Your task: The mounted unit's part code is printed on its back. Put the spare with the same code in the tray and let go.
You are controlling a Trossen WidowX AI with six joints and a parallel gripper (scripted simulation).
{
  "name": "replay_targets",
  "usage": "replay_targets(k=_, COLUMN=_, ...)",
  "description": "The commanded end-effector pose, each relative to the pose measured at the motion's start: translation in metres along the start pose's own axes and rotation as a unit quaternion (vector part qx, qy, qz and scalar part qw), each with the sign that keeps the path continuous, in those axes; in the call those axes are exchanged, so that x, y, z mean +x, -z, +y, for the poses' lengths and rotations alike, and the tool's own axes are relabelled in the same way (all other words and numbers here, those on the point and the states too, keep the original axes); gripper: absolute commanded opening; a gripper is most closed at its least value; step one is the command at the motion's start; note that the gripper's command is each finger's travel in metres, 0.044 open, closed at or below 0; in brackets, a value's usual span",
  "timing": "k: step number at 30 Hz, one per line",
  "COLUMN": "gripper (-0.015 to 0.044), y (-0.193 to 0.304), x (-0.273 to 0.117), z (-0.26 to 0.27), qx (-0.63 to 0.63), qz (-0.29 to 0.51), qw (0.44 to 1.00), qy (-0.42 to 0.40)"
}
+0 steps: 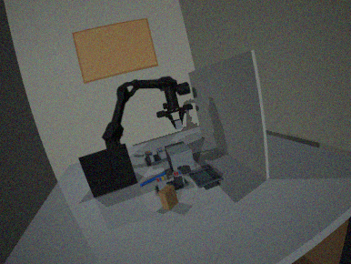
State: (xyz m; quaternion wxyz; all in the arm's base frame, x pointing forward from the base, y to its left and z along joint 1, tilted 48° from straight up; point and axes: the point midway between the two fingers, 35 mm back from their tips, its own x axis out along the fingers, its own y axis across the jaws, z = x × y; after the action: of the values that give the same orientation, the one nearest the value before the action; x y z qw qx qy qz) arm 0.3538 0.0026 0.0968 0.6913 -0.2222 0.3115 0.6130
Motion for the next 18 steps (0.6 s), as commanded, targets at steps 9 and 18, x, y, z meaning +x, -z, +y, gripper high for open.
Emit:
replay_targets(k=9, gripper=0.0, y=0.076, x=-0.004, z=-0.024, qx=0.003, qz=0.01, qw=1.0, qy=0.001)
replay_targets(k=18, gripper=0.0, y=0.136, x=-0.005, z=-0.031, qx=-0.005, qz=0.01, qw=1.0, qy=0.001)
